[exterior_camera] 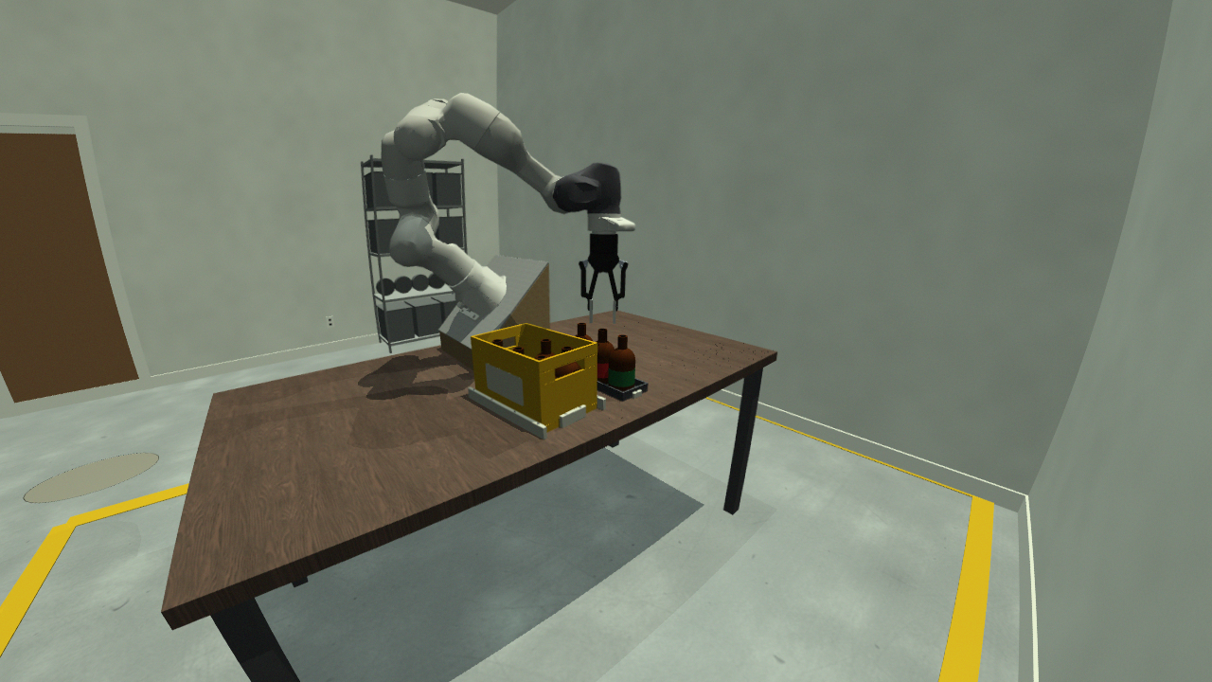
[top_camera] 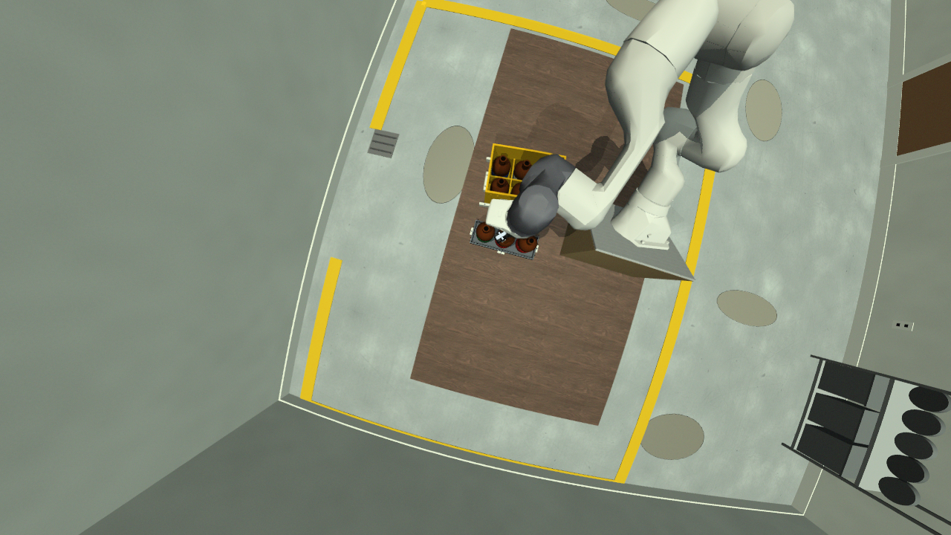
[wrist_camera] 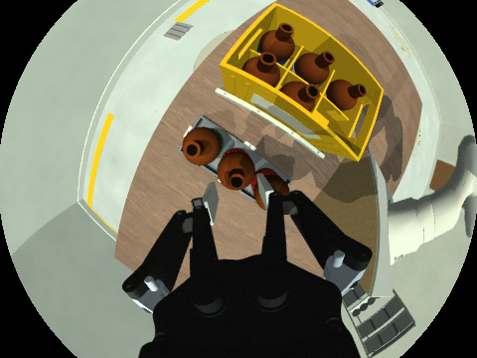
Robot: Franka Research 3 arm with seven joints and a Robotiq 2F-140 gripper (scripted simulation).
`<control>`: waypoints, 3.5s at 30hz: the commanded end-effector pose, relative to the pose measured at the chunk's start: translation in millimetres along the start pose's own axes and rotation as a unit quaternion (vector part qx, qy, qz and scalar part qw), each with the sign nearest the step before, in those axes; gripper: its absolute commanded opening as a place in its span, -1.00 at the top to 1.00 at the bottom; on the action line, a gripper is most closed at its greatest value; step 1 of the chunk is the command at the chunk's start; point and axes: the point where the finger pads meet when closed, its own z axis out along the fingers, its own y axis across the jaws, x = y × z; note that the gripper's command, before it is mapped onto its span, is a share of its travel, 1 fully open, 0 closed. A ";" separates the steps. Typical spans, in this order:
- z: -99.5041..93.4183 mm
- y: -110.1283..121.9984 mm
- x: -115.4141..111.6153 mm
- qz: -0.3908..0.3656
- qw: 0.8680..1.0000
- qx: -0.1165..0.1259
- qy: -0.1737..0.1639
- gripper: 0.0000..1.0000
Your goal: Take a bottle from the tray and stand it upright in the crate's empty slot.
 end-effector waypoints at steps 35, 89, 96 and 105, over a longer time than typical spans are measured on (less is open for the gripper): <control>4.8 -0.7 2.0 0.002 1.000 0.001 0.000 0.24; 43.2 -0.8 2.1 0.002 1.000 0.001 0.000 0.24; 43.2 -0.8 2.1 0.002 1.000 0.001 0.000 0.24; 43.2 -0.8 2.1 0.002 1.000 0.001 0.000 0.24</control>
